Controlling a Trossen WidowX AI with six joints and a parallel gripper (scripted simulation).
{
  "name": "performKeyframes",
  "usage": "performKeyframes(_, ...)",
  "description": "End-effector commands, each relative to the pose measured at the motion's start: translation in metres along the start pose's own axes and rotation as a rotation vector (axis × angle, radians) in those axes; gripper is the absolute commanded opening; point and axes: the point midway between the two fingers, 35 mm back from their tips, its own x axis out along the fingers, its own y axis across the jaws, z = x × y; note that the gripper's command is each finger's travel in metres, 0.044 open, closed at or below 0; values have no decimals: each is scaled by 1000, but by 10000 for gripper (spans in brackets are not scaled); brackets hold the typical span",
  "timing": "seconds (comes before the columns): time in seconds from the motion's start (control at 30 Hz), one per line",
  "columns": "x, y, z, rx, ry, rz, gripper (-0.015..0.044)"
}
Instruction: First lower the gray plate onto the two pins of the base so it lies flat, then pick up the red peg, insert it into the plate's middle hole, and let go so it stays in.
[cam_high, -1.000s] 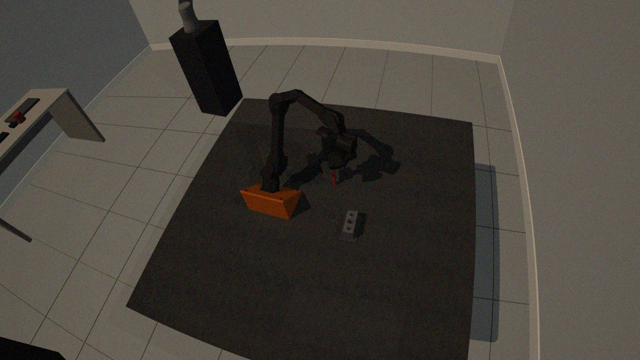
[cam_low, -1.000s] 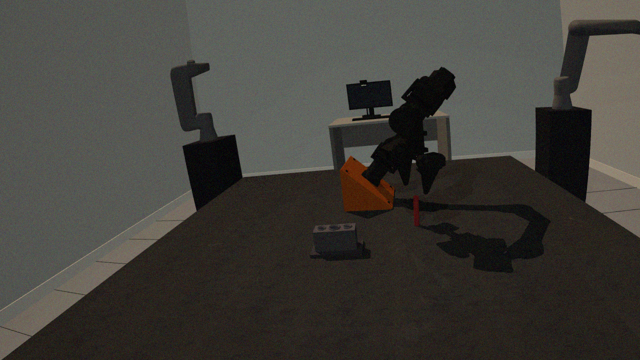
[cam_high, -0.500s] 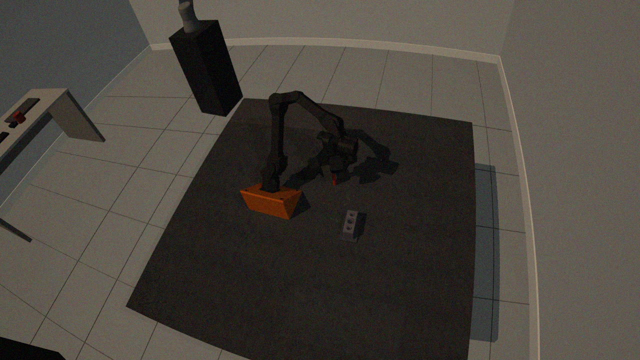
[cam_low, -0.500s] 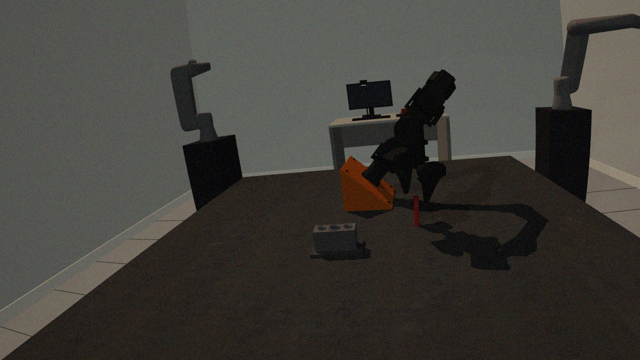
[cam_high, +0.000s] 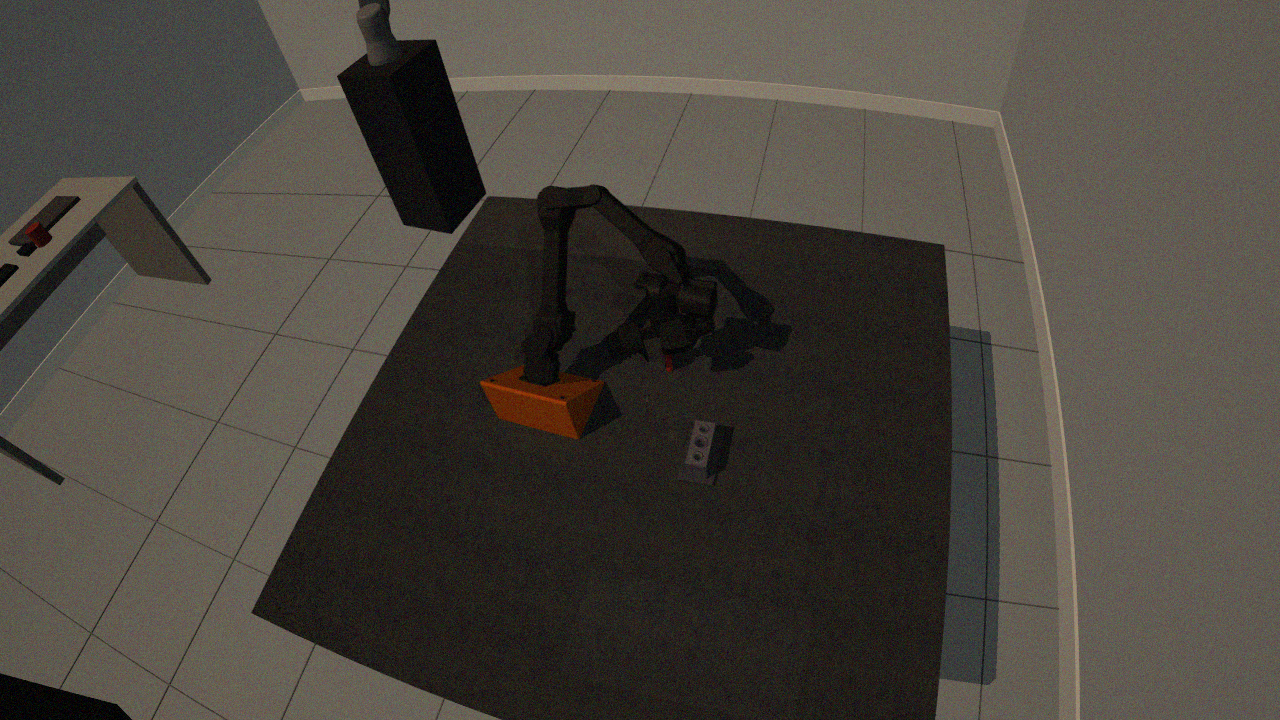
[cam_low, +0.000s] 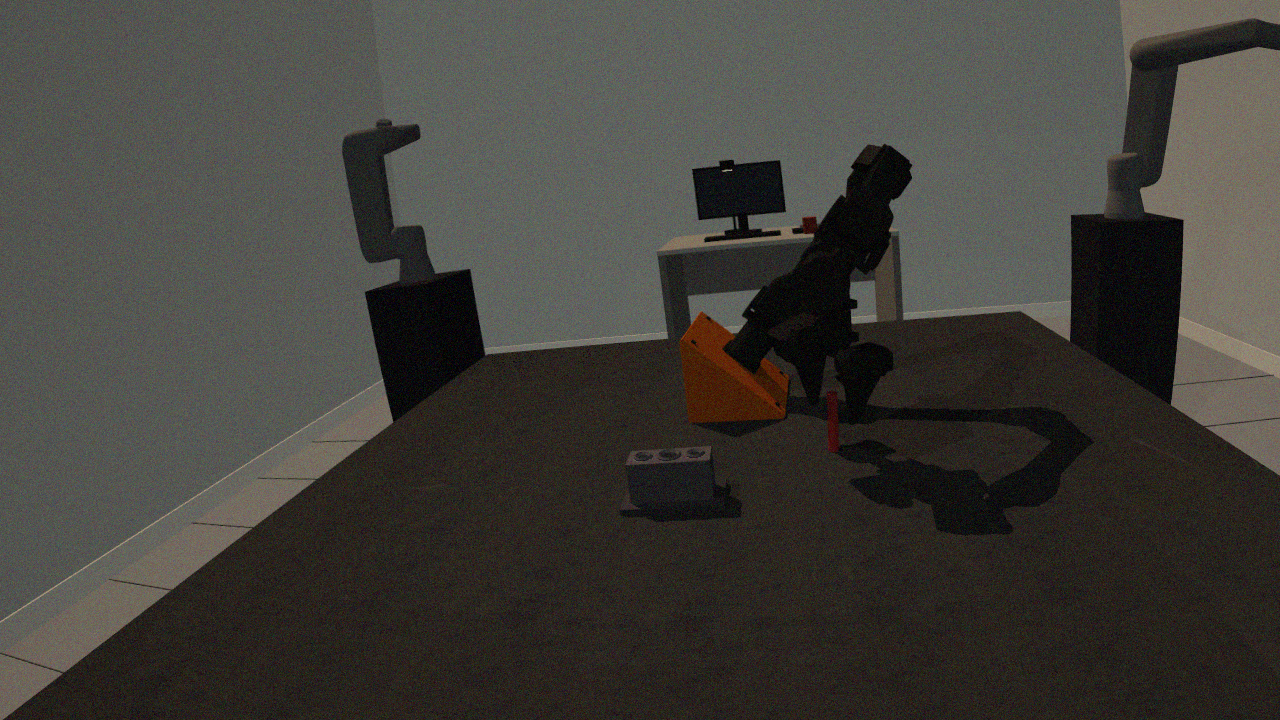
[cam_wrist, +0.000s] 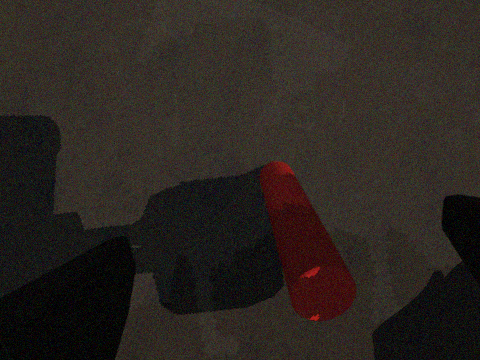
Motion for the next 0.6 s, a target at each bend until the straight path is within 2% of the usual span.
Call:
performKeyframes(0.0,8,-2,-1,7,5,-1,440)
performKeyframes(0.13,12,-2,-2,8,6,0,440)
performKeyframes(0.57,12,-2,-2,8,6,0,99)
